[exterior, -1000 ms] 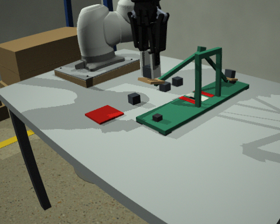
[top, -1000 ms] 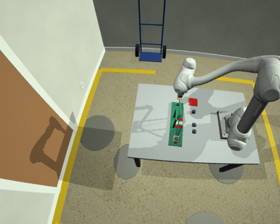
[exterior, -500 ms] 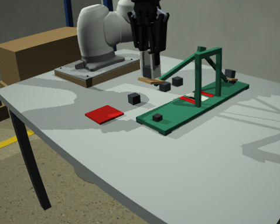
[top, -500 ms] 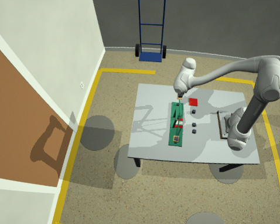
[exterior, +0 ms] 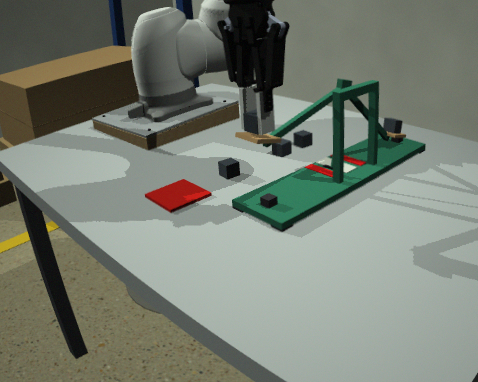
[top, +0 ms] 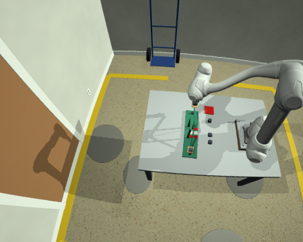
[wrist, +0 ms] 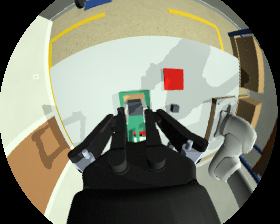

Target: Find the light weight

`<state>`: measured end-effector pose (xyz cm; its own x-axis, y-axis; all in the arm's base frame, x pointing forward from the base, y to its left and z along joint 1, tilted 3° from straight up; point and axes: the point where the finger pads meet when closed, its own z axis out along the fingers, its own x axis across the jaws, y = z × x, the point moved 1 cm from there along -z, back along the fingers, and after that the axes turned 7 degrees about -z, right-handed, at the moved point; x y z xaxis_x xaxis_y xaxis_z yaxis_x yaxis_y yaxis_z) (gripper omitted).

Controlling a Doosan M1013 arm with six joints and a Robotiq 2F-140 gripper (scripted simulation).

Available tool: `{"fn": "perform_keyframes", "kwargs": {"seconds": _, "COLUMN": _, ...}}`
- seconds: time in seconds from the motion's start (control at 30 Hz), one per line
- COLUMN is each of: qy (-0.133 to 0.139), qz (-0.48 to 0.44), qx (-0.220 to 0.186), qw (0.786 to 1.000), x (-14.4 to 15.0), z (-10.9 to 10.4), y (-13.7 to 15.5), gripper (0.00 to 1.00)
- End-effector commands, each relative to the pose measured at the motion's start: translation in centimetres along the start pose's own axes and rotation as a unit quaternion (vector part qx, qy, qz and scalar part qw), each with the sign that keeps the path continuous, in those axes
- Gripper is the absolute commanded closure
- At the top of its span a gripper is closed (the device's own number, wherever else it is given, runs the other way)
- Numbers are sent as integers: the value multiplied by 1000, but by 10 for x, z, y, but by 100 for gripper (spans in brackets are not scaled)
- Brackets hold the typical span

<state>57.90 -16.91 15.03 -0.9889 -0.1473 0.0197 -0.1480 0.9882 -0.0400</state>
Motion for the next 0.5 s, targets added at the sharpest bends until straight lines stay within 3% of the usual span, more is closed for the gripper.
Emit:
{"fn": "perform_keyframes", "kwargs": {"seconds": 0.0, "qy": 0, "qz": 0, "qx": 0, "qw": 1000, "x": 0, "z": 0, "y": 0, "gripper": 76}}
{"fn": "perform_keyframes", "kwargs": {"seconds": 0.47, "qy": 0, "qz": 0, "qx": 0, "qw": 1000, "x": 0, "z": 3, "y": 0, "gripper": 76}}
